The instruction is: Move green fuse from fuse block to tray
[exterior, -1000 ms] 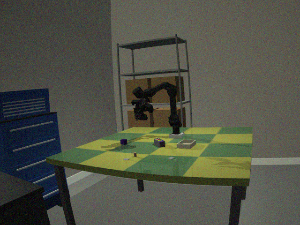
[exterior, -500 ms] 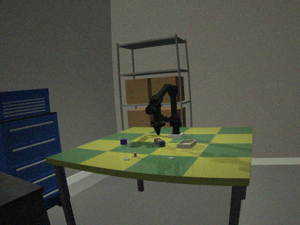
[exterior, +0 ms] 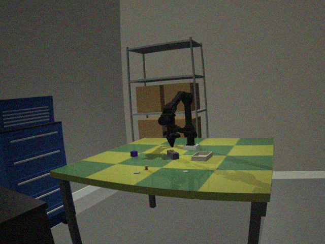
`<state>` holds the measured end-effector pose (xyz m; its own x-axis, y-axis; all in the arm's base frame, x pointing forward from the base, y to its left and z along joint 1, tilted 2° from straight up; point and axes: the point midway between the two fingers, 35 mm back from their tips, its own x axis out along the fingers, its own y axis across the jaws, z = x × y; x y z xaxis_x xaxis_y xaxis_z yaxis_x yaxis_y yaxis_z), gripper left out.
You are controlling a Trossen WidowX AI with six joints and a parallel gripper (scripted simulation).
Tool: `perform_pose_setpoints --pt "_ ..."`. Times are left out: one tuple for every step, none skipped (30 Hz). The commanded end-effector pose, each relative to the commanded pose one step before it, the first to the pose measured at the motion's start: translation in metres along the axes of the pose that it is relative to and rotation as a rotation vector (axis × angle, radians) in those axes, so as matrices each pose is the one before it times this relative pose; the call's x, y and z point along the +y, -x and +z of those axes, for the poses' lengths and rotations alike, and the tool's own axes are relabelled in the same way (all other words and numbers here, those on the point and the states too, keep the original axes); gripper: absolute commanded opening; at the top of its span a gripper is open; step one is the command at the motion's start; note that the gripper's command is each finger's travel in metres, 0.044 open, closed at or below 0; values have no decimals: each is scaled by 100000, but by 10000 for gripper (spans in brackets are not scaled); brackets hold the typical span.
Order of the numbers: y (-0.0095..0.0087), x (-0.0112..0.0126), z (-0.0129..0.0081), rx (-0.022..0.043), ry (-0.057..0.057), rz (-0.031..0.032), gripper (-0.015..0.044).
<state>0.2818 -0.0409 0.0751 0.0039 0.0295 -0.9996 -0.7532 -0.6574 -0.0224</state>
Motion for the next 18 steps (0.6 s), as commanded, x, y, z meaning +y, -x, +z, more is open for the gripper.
perform_pose_setpoints --pt "-529 89 -1 -144 466 745 65" --pt "-98 0 -3 0 0 0 65" --pt "-98 0 -3 0 0 0 65" --pt "-98 1 -3 0 0 0 65" --pt "-98 1 -2 0 0 0 65" --pt "-98 2 -2 0 0 0 65" --pt "-98 3 -2 0 0 0 65" --pt "-98 3 -2 0 0 0 65" --pt "-98 3 -1 0 0 0 65" --pt "-98 4 -1 0 0 0 65" --pt "-98 4 -1 0 0 0 65" --pt "-97 5 -1 0 0 0 65" --pt "-97 6 -1 0 0 1 65" --pt "-97 6 -1 0 0 1 65" --pt "-97 7 -1 0 0 1 65" --pt "-97 8 -1 0 0 1 65" --pt "-97 8 -1 0 0 1 65" --pt "-97 9 0 0 0 1 65"
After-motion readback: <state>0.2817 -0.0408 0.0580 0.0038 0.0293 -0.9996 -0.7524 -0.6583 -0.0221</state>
